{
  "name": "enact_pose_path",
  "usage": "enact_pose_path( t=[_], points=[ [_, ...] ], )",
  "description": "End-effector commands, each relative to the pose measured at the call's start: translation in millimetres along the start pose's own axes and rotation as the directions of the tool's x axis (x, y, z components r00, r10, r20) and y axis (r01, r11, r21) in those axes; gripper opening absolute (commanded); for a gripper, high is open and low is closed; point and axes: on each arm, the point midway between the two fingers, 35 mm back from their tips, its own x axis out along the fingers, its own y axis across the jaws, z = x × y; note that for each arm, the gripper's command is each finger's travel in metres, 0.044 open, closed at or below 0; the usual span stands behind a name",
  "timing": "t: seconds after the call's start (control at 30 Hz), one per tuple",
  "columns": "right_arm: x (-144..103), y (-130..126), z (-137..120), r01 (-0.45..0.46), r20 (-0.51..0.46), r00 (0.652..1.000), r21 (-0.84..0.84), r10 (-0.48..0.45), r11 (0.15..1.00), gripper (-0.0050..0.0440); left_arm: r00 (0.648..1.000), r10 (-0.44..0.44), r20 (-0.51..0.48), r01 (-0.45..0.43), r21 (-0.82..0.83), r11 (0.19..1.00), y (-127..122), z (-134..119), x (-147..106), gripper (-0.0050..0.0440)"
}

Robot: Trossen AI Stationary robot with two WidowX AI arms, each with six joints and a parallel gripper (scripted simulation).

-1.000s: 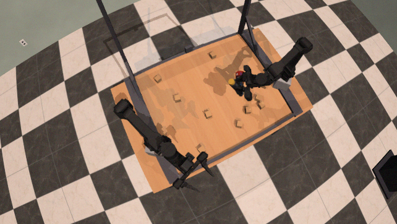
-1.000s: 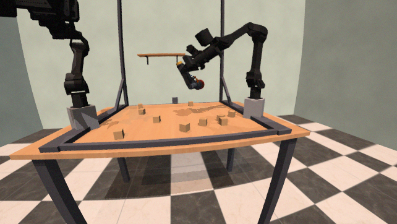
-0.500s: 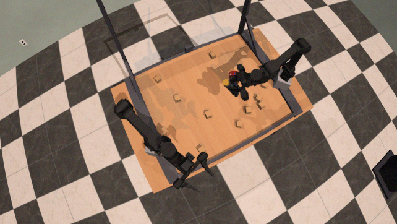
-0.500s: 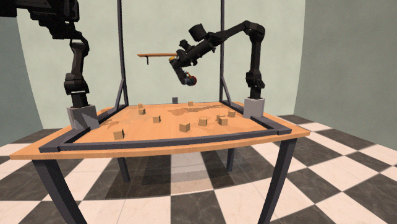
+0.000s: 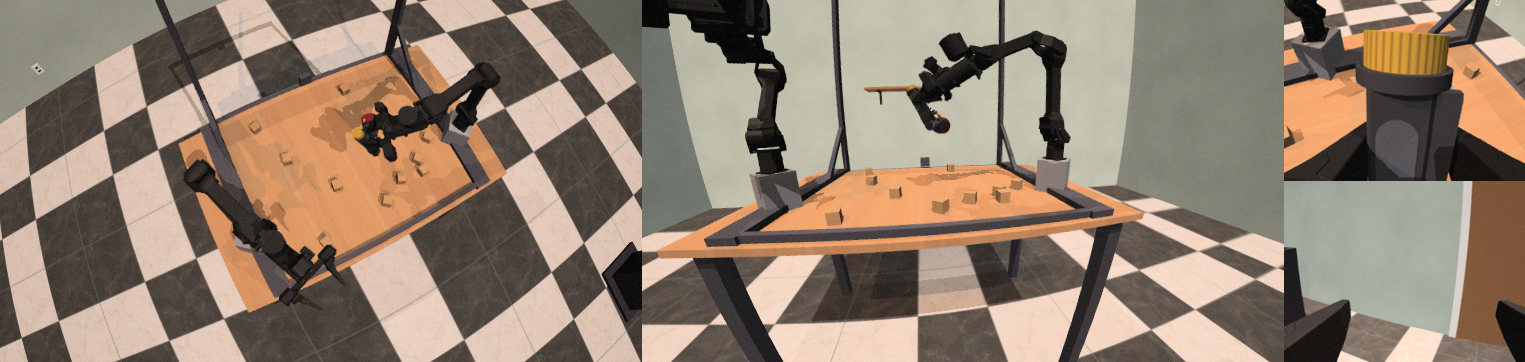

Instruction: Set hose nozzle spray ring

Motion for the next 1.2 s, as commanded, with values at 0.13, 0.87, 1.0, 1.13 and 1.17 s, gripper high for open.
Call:
enact_pose_path(
  t=[0.13, 0.87, 1.0, 1.13, 1.17],
  points=[
    [-1, 1, 7, -0.003, 0.018, 1.0, 0.0, 0.003, 1.0, 0.0406, 0.999, 0.009, 0.036, -0.01, 0.01, 1.0, 1, 17, -5, 0.017],
    [-9, 74, 7, -0.23, 0.017, 0.973, 0.011, 0.23, 0.973, 0.0406, 0.999, 0.009, 0.036, -0.01, 0.01, 1.0, 1, 17, -5, 0.017],
    [-16, 100, 8, -0.312, 0.018, 0.95, 0.015, 0.312, 0.95, 0.0406, 0.999, 0.009, 0.036, -0.01, 0.01, 1.0, 1, 17, -5, 0.017],
    [-26, 126, 8, -0.39, 0.019, 0.921, 0.019, 0.389, 0.921, 0.0406, 0.999, 0.009, 0.036, -0.01, 0.01, 1.0, 1, 17, -5, 0.017],
    [-28, 132, 8, -0.409, 0.019, 0.912, 0.02, 0.409, 0.912, 0.0406, 0.999, 0.009, 0.036, -0.01, 0.01, 1.0, 1, 17, -5, 0.017]
  ],
)
